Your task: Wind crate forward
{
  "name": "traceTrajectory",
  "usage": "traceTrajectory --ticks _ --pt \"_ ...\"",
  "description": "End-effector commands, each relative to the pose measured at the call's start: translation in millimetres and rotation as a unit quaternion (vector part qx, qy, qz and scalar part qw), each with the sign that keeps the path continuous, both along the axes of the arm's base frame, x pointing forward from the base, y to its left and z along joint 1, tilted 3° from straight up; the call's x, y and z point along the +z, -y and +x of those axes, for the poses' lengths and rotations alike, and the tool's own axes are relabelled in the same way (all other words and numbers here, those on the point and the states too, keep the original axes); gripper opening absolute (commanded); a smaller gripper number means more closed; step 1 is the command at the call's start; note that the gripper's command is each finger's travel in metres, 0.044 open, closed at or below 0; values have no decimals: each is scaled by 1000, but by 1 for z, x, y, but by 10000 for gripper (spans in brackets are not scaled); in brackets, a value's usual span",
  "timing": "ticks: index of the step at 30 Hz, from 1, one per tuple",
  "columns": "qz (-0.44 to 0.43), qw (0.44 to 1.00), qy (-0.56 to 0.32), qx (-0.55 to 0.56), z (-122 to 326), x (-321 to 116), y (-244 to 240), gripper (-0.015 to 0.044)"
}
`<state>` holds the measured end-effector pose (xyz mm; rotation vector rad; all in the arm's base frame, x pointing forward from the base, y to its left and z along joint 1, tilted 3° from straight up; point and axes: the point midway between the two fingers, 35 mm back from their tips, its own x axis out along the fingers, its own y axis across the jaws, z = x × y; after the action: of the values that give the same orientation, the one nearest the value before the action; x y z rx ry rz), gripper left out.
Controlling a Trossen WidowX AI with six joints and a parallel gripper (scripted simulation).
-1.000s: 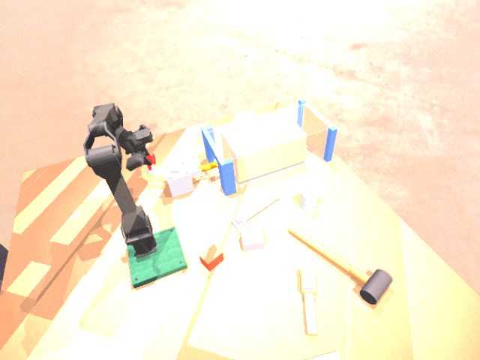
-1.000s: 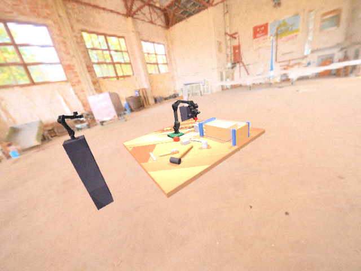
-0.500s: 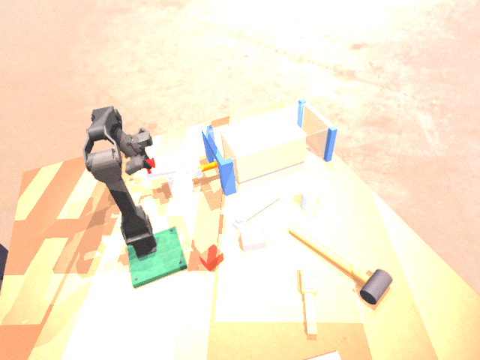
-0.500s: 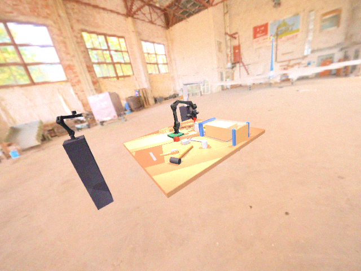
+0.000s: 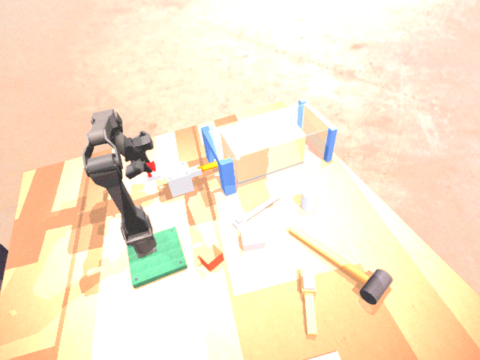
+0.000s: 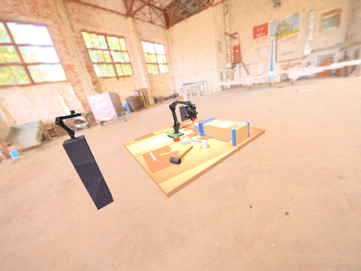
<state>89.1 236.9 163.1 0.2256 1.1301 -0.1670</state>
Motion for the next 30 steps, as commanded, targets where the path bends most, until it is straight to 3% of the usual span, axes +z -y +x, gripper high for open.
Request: traceTrajectory --ticks 1,30 --pt "-15 1000 -3 -2 1 -5 12 0" --pt "-17 1000 -2 -2 23 -8 62 0"
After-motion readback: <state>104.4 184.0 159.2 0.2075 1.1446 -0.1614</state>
